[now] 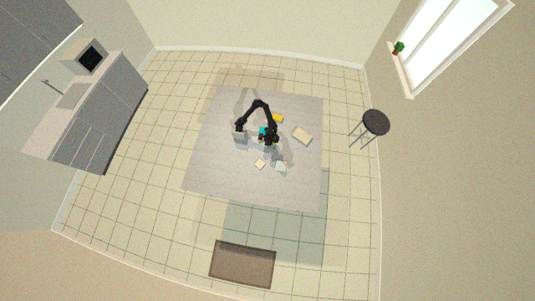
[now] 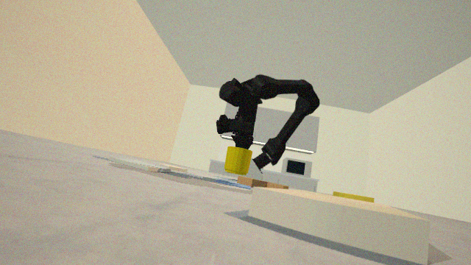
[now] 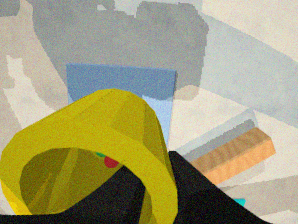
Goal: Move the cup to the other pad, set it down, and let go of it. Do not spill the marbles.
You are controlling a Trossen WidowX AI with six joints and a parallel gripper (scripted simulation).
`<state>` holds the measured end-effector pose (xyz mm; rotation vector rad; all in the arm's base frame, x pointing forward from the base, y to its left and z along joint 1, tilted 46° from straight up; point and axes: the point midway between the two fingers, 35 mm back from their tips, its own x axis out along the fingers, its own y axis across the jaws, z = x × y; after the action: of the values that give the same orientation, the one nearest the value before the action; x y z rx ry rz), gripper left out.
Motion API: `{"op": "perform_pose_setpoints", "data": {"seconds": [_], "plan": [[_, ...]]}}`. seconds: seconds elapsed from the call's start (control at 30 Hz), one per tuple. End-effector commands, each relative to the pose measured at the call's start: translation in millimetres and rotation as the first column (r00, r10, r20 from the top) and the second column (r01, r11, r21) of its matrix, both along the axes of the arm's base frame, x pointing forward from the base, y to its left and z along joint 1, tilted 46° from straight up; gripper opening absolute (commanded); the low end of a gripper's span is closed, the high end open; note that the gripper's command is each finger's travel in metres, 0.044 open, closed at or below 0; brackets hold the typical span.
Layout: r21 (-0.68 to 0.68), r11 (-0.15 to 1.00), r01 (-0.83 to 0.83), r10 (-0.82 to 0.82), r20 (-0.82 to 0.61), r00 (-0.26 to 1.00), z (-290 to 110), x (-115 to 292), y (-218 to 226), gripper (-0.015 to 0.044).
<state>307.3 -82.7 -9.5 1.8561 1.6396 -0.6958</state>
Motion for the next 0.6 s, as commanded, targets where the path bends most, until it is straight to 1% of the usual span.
{"op": "perform_pose_setpoints", "data": {"seconds": [0.0, 0.1, 0.57], "plan": [[-0.008, 1.000, 0.003, -0.002, 0.008, 1.000, 12.2, -1.8, -12.5, 0.0000], [-0.007, 1.000, 0.003, -0.003, 0.008, 1.000, 16.7, -3.5, -16.2, 0.0000], [-0.002, 1.000, 0.007, -0.007, 0.006, 1.000, 13.8, -2.9, -13.3, 0.0000]]}}
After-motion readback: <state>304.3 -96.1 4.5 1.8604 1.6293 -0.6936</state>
